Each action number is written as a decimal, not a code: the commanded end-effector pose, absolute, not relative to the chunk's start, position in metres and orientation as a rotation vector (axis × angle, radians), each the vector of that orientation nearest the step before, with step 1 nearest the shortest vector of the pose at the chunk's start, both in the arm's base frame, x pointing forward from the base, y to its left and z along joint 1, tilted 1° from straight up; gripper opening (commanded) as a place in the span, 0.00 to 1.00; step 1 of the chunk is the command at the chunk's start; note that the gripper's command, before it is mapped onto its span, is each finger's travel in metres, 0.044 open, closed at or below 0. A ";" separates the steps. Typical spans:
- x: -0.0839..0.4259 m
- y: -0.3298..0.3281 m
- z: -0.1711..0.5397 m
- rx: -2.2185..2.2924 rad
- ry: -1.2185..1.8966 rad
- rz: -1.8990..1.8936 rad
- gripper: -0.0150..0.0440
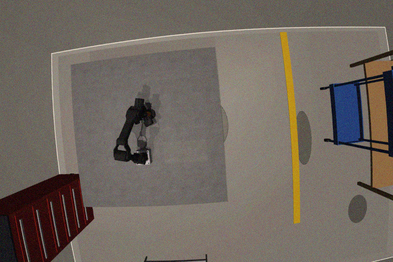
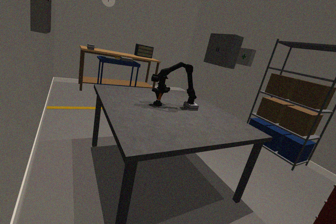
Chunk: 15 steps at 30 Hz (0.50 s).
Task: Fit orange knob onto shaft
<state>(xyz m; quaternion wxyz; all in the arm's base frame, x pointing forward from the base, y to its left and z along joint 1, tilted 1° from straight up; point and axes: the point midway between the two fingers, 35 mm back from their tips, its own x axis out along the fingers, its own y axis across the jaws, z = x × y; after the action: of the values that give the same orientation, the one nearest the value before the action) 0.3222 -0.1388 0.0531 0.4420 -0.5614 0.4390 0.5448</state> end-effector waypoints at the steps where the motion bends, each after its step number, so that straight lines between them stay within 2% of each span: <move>1: 0.322 -0.139 0.049 -1.394 1.091 1.352 0.25; 15: 0.322 -0.139 0.040 -1.394 1.091 1.352 0.25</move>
<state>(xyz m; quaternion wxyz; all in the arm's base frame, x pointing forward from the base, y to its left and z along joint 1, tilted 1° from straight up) 0.3222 -0.1388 0.0431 0.4421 -0.5620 0.4388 0.5442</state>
